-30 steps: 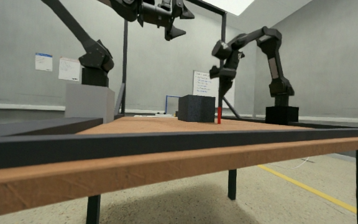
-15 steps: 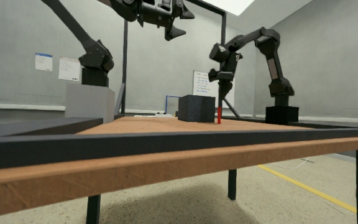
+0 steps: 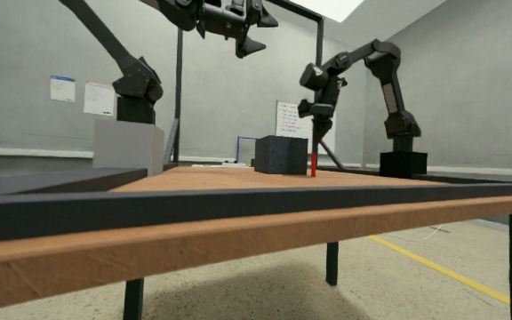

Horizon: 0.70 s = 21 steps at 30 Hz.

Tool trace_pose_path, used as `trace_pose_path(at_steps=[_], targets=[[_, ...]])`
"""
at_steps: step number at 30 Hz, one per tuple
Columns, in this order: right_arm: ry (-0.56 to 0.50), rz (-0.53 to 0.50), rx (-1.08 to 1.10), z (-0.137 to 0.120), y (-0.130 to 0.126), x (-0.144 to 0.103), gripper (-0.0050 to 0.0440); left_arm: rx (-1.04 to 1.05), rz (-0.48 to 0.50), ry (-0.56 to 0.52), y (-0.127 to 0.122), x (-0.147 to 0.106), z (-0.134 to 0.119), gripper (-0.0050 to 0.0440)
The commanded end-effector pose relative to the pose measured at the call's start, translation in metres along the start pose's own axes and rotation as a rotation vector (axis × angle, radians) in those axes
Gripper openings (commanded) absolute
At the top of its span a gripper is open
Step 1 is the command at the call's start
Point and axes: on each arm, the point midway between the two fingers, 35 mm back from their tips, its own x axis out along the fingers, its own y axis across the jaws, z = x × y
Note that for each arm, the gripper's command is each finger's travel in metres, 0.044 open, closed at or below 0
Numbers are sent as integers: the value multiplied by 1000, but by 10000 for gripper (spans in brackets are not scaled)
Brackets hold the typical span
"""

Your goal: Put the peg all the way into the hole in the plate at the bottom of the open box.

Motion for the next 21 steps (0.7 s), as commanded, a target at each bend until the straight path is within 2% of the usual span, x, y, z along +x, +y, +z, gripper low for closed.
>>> trace_pose_path(at_steps=[1, 10, 21], targets=[[-30, -1, 2, 13, -1, 0, 440, -1, 1, 1, -1, 6, 1, 125], [-30, -1, 2, 13, -1, 0, 440, -1, 6, -4, 1, 12, 2, 125], [-30, -1, 2, 13, -1, 0, 440, 0, 4, -1, 0, 34, 1, 125]])
